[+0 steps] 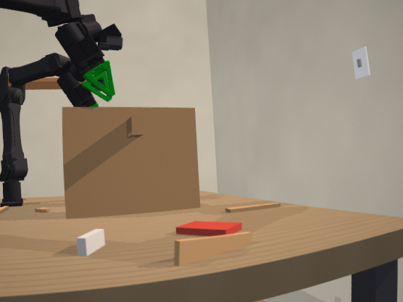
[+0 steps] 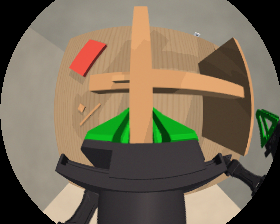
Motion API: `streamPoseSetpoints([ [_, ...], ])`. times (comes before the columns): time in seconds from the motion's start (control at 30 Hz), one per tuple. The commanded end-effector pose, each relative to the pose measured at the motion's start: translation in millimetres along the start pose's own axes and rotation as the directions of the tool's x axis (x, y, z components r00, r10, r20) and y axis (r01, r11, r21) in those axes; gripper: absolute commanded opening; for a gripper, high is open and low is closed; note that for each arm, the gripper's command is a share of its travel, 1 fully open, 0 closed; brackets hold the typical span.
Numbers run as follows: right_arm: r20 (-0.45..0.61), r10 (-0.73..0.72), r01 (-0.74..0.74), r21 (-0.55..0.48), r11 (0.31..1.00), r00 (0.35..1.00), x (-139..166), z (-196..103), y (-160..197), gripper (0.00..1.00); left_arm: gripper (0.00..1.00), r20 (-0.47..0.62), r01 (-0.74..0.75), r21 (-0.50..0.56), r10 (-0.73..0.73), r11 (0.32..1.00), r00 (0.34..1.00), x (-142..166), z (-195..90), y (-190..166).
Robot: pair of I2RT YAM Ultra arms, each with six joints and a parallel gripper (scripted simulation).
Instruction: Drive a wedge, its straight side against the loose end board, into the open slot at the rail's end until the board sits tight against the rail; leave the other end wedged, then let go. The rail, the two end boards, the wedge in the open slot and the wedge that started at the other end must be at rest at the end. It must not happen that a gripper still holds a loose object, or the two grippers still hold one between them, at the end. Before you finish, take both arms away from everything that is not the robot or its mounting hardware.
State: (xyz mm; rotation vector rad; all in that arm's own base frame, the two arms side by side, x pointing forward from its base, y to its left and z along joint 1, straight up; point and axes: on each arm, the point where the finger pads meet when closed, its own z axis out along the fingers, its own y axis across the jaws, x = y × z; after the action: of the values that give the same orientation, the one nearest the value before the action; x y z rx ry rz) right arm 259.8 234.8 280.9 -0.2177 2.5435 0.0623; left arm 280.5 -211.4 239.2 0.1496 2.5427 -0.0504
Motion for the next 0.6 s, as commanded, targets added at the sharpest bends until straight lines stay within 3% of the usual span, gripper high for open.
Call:
streamPoseSetpoints([
  [0.0, 0.047, 0.025, -0.024, -0.014, 1.0, 0.999, -6, -7, -5, 0.52, 0.0, 0.079, 0.029, 0.024, -0.031, 0.999, 0.996, -18, -18, 4],
  [0.57, 0.049, 0.016, -0.016, -0.012, 1.0, 0.999, 4, 9, -5, 0.52, 0.0, 0.079, 0.029, 0.024, -0.031, 0.999, 0.996, -18, -18, 4],
])
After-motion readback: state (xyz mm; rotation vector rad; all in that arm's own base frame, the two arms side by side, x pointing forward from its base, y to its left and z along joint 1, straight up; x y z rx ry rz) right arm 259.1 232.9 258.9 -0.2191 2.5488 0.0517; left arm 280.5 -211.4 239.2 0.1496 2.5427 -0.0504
